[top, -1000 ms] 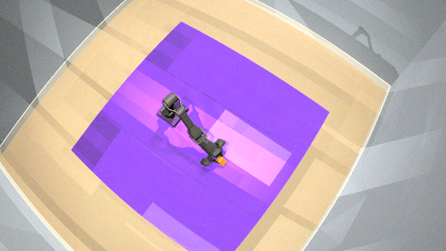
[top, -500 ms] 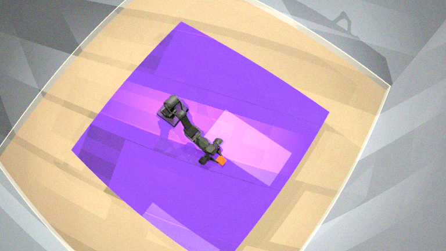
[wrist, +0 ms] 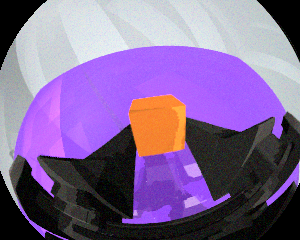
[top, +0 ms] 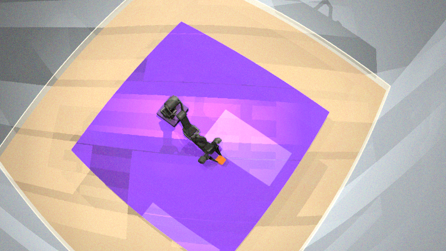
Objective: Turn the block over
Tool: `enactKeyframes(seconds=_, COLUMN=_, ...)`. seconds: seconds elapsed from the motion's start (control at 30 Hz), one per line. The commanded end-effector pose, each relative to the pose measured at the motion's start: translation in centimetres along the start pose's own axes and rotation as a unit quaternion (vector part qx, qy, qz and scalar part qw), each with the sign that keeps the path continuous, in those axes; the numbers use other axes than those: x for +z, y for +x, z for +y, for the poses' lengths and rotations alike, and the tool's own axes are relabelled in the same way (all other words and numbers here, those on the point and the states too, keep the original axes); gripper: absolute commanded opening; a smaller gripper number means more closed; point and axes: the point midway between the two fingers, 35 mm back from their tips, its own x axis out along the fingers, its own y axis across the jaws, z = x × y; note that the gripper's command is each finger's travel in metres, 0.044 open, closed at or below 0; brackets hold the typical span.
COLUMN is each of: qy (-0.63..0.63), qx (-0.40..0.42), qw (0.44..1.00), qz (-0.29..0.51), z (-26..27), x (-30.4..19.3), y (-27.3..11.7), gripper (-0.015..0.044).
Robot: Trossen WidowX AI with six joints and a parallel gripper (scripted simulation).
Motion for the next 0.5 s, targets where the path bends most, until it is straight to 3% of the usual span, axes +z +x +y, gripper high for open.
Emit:
enactKeyframes(seconds=0.0, qy=0.002, qx=0.002, qw=1.000, qz=-0.001, z=0.08, x=-0.05, y=-0.04, gripper=0.0000)
enactKeyframes(seconds=0.1, qy=0.002, qx=0.002, qw=1.000, qz=-0.001, z=0.08, x=-0.05, y=-0.04, gripper=0.0000)
enactKeyframes(seconds=0.47, qy=0.002, qx=0.002, qw=1.000, qz=-0.001, z=0.08, x=-0.05, y=-0.04, gripper=0.0289)
